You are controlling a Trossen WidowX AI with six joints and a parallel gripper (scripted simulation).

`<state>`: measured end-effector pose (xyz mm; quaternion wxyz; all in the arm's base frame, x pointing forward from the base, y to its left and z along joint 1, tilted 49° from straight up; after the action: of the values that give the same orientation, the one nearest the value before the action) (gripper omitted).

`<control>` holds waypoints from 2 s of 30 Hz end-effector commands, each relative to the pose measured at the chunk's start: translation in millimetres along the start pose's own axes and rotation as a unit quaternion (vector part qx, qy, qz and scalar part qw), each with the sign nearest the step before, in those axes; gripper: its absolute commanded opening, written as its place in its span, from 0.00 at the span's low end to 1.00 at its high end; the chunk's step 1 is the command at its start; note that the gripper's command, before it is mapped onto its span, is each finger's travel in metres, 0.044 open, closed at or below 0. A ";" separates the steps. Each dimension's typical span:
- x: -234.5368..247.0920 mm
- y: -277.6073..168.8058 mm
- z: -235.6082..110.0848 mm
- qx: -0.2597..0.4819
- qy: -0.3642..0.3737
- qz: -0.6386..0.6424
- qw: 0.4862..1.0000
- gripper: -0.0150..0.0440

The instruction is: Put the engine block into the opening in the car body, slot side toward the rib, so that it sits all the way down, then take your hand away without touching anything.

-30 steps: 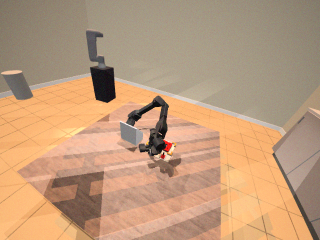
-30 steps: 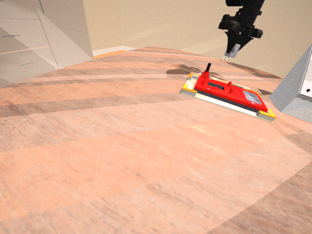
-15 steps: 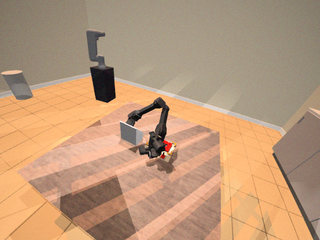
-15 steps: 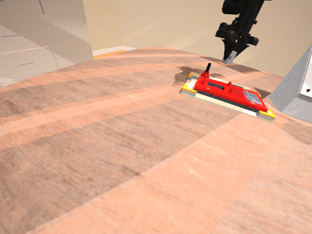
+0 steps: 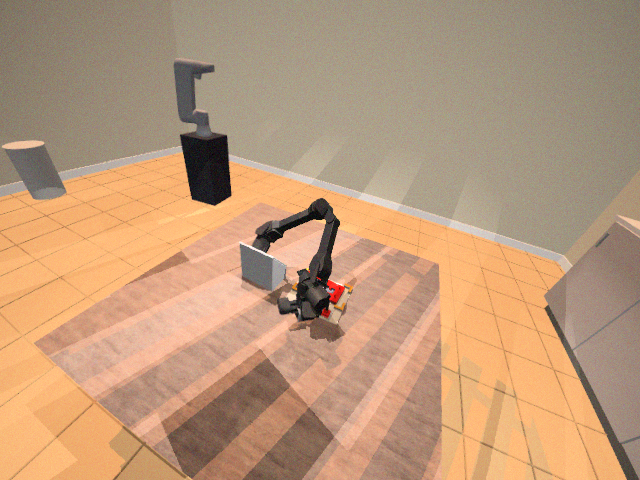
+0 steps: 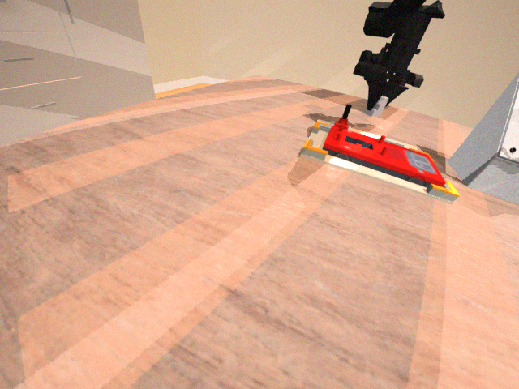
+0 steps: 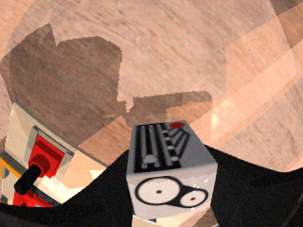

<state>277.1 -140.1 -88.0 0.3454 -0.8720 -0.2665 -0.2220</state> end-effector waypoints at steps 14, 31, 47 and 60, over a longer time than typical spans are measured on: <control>-1.4 -2.2 33.1 0.004 0.002 0.005 1.000 0.25; -0.1 1.2 38.8 -0.006 0.005 0.003 1.000 0.43; -0.1 1.2 38.8 -0.006 0.005 0.003 1.000 1.00; 0.4 4.0 -5.7 0.003 0.002 0.005 1.000 1.00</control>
<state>278.0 -136.3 -94.7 0.3572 -0.8710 -0.2580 -0.2174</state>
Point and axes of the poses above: the point midway between the two fingers, 35 mm back from their tips, its own z axis out along the fingers, its own x axis across the jaws, y = z × x, the point moved 7 cm from there along -z, back along the fingers, and after that the axes turned 4 degrees about -z, right-handed, at the moved point
